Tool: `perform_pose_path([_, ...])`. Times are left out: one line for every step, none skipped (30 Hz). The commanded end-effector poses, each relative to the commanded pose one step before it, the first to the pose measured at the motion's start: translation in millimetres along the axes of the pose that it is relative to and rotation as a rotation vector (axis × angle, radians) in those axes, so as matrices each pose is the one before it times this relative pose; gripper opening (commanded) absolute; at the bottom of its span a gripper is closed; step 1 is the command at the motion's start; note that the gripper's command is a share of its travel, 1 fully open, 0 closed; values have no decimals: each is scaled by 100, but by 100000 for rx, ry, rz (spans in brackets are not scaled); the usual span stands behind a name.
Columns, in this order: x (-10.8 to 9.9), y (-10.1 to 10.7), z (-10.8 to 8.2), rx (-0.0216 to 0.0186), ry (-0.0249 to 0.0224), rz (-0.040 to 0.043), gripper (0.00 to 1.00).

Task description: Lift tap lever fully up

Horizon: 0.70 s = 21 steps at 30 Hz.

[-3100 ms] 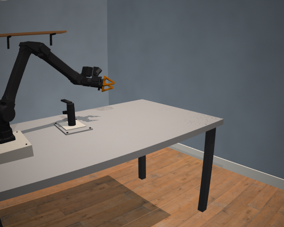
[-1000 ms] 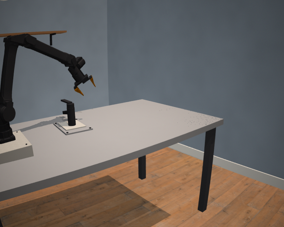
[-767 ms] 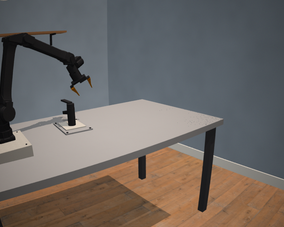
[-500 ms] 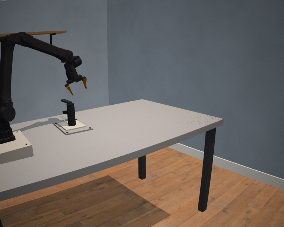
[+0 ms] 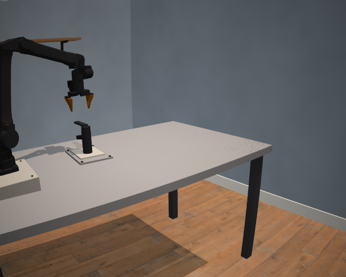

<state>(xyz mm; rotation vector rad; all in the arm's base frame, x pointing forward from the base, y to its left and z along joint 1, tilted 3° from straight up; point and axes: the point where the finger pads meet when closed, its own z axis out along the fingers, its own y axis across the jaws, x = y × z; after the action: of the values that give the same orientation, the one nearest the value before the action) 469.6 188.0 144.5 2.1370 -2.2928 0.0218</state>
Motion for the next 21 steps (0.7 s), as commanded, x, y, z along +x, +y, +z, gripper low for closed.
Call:
perform_pose_path([-21, 2369, -1441, -3629, 123, -8219, 100])
perform_pose_path([-4, 139, -45, -446, -80, -278, 100])
perform_pose_path([1, 53, -15, -178, -29, -101, 100])
perform_pose_path([44, -25, 137, -296, 136, 83, 100])
perform_pose_path([69, -56, 256, -502, 245, 159, 100])
perform_pose_path([71, -76, 218, -345, 177, 180, 100])
perform_pose_path([53, -96, 185, -172, 100, 163, 0])
perform_pose_path([0, 0, 0, 0, 0, 0, 0])
perform_pose_path([0, 0, 0, 0, 0, 0, 0])
perform_pose_path([41, -90, 158, -110, 70, 138, 0])
perform_pose_path([35, -77, 134, -94, 59, 117, 0])
perform_pose_path([30, -65, 114, -80, 50, 100, 0])
perform_pose_path([25, -55, 97, -68, 43, 85, 0])
perform_pose_path([22, -47, 83, -58, 36, 100, 0])
perform_pose_path([18, -40, 70, -49, 31, 114, 0])
perform_pose_path([16, -34, 60, -42, 26, 118, 0])
perform_pose_path([13, -29, 51, -35, 22, 111, 0])
perform_pose_path([11, -24, 43, -30, 19, 96, 0])
perform_pose_path([10, -21, 37, -26, 16, 82, 0])
perform_pose_path([8, -18, 31, -22, 14, 70, 0])
perform_pose_path([7, -15, 27, -18, 12, 59, 0])
